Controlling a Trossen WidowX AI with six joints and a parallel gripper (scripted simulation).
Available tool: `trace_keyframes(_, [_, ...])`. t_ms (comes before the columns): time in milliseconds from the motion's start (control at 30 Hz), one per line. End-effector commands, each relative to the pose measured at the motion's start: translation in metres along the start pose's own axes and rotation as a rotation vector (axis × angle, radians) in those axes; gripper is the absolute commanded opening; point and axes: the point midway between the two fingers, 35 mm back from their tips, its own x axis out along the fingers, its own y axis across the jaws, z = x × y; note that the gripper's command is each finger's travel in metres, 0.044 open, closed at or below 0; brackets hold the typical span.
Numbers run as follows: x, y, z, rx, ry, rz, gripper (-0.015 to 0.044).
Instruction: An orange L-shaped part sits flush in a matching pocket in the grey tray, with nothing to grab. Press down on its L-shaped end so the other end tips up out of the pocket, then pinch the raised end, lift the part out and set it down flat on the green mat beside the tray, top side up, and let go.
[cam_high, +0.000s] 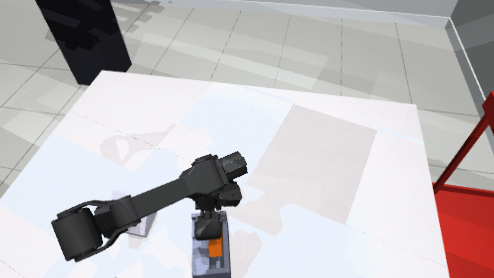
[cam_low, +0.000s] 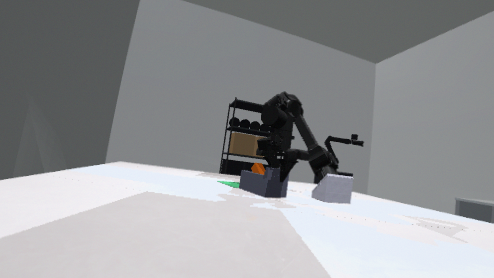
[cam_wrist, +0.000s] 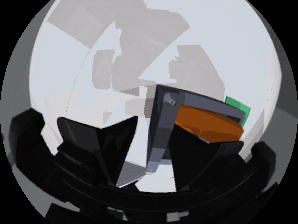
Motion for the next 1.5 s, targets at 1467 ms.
trace_keyframes(1467, [-0.092,-0.031,0.007,0.475,-0.003,0.005,0.0280])
